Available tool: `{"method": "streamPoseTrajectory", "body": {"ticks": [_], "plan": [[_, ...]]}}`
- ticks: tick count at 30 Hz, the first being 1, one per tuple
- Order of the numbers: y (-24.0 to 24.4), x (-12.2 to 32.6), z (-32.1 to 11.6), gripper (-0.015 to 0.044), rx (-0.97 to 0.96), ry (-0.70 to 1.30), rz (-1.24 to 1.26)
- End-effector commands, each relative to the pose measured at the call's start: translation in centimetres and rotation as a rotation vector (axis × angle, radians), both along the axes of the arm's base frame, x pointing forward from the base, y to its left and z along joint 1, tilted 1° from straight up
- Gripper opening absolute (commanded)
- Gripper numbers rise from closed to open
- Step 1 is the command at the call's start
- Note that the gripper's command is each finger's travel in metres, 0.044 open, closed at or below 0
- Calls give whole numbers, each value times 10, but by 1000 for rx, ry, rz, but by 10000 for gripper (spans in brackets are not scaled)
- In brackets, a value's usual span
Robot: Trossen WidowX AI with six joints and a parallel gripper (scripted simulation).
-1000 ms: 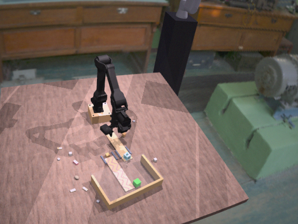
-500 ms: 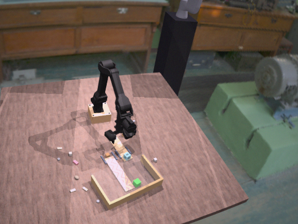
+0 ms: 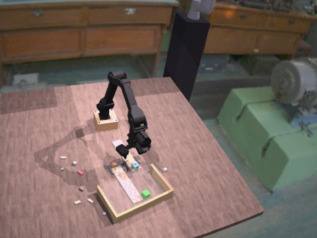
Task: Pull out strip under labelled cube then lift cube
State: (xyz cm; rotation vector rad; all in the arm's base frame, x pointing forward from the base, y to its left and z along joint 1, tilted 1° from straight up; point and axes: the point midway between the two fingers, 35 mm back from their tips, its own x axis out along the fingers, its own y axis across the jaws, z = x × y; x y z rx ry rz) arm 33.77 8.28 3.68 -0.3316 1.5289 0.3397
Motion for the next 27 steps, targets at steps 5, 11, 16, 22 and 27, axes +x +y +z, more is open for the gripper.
{"method": "streamPoseTrajectory", "body": {"ticks": [5, 11, 16, 22, 27], "plan": [[5, 29, 6, 440, -3, -8, 6], [9, 47, 11, 440, -3, -10, 6], [9, 48, 6, 309, -3, -10, 6], [9, 49, -4, 250, -3, -10, 6], [9, 49, -12, 250, -3, -10, 6]]}}
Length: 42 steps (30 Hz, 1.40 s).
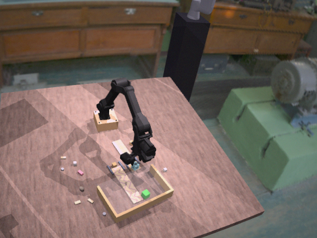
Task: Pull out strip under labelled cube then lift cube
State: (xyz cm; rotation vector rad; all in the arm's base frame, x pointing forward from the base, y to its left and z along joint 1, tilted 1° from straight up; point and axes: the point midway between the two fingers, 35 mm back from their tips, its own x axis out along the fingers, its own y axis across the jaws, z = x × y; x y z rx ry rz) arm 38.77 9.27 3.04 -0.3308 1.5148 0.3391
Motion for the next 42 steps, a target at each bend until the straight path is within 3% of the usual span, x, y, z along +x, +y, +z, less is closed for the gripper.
{"method": "streamPoseTrajectory", "body": {"ticks": [1, 23, 27, 33, 37, 42], "plan": [[-1, -1, -8, 250, -6, 4, 6], [-1, -1, -38, 250, -6, 4, 6], [0, -1, -36, 145, -1, 4, 0], [0, -1, -36, 105, -1, 4, 0], [-1, -3, -34, 0, -1, 4, 1], [-5, -20, -20, 0, -3, 6, 2]]}}
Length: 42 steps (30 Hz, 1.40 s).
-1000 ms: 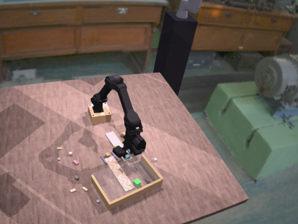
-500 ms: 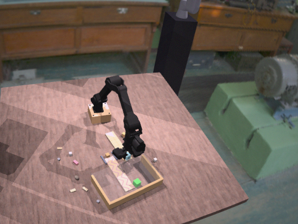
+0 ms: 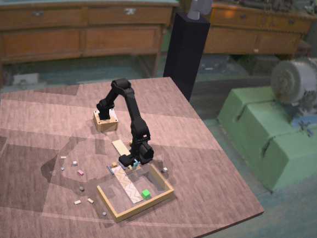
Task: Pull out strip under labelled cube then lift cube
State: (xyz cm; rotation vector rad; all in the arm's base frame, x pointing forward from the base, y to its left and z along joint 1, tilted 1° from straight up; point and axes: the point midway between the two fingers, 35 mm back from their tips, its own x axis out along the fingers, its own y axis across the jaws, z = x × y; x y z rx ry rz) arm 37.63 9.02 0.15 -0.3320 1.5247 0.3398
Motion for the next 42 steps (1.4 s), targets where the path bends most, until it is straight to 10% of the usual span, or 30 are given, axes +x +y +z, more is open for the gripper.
{"method": "streamPoseTrajectory", "body": {"ticks": [1, 42], "plan": [[-3, -12, 12, 0, -1, -4, 2], [-19, -80, 69, 0, -5, 3, 6]]}}
